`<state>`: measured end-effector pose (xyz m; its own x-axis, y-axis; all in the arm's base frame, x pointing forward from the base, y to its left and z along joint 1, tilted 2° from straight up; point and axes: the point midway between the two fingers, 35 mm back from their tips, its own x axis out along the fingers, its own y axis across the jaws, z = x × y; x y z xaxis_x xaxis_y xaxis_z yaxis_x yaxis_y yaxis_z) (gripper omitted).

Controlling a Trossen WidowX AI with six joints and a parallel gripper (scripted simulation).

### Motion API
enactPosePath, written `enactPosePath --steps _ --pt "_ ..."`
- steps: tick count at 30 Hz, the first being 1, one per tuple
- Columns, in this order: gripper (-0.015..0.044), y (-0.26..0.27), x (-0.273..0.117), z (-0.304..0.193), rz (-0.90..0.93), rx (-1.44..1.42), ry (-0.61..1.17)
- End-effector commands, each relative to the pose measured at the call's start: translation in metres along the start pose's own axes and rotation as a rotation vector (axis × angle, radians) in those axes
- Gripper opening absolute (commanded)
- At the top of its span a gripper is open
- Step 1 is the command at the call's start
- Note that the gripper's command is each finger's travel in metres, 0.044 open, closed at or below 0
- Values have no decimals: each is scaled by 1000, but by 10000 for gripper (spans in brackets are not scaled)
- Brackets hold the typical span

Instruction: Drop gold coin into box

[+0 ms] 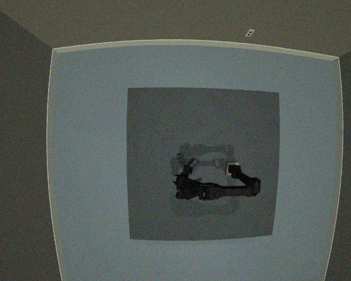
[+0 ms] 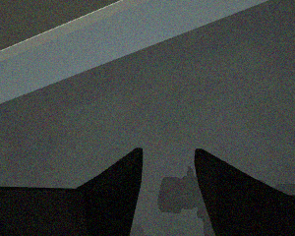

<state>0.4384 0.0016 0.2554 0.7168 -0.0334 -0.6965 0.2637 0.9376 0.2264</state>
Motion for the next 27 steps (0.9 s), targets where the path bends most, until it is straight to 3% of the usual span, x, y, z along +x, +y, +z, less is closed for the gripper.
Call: enactPosePath --steps 1,12,19,27 --pt "161 15 8 -63 4 -146 214" --pt "161 24 -27 -217 24 -564 793" --pt "161 20 -31 -221 24 -570 802" --pt "161 11 -7 -246 24 -570 802"
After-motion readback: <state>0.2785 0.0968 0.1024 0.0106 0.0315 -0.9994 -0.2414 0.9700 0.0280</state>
